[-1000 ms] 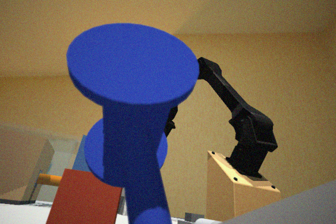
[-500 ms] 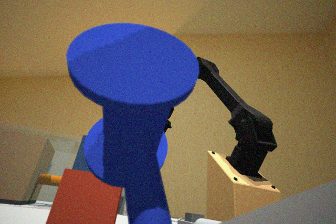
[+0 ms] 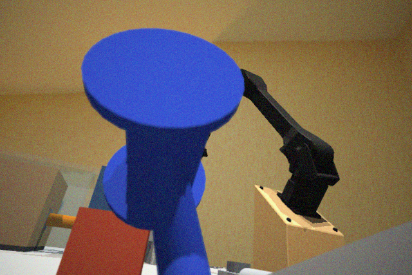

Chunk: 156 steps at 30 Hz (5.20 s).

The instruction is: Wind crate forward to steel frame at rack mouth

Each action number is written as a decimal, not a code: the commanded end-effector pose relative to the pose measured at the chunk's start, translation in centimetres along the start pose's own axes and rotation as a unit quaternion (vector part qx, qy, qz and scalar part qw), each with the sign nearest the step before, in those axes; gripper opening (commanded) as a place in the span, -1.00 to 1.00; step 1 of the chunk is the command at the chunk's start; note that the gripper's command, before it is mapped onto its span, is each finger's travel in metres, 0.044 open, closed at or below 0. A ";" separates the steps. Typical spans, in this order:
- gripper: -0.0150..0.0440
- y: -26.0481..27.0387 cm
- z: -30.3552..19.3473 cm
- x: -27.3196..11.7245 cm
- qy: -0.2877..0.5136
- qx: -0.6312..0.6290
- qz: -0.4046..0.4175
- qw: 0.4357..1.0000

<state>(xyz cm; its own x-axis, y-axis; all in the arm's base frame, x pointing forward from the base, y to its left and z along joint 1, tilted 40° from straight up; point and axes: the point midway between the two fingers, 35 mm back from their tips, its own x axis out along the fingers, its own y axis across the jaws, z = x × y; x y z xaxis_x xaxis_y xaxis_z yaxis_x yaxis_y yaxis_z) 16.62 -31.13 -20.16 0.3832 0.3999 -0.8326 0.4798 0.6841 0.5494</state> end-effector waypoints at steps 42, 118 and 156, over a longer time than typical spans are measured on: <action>-0.49 5.5 3.9 2.0 -0.008 -0.019 0.015 1.000; -0.49 13.4 3.5 1.8 -0.007 -0.018 0.019 1.000; -0.49 16.5 1.3 0.9 -0.006 -0.017 0.020 1.000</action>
<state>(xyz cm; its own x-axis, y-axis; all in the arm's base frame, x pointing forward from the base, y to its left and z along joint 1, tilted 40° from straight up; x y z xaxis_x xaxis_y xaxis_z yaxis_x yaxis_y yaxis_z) 26.34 -21.69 -12.25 0.4193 0.3893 -0.8202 0.4327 0.7085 0.5575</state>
